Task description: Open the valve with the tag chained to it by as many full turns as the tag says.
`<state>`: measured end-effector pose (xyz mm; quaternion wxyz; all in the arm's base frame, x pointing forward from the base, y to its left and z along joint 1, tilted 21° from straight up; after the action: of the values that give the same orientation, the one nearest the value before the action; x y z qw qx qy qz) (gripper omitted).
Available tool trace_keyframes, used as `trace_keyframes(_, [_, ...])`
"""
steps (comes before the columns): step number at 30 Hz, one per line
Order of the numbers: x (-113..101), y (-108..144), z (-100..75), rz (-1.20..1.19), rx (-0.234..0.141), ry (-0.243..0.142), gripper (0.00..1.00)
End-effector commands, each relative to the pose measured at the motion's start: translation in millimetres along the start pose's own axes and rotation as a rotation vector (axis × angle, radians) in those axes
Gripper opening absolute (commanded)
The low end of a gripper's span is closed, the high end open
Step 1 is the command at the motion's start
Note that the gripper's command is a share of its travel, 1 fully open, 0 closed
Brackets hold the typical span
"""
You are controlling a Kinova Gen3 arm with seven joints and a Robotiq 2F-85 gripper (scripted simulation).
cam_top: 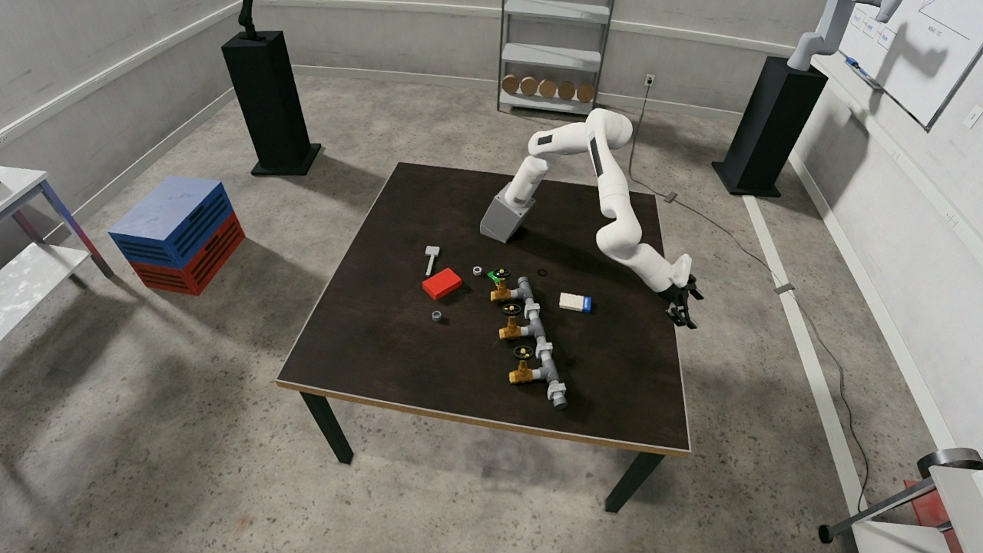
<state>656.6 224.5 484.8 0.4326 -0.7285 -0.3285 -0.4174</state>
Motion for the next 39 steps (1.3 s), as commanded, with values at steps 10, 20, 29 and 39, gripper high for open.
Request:
trace_keyframes(10, [1.0, 0.0, -1.5, -0.004, -0.002, 0.002, 1.00])
trace_keyframes(20, [-2.7, 4.3, -4.3, -0.018, -0.013, 0.000, 1.00])
trace_keyframes(29, [-13.3, 16.2, -12.8, -0.056, -0.042, -0.006, 1.00])
trace_keyframes(39, [-30.7, 33.5, -26.3, -0.116, -0.087, -0.020, 1.00])
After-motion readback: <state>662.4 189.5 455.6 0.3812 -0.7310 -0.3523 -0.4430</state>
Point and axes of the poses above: the point where the finger pads meet when closed, its own z axis out along the fingers, its own y axis across the jaws, x = y × z, the point moved 8 cm from there along -z, back along the fingers, and after that the axes turned 14 degrees about z, right-handed, at the moved point
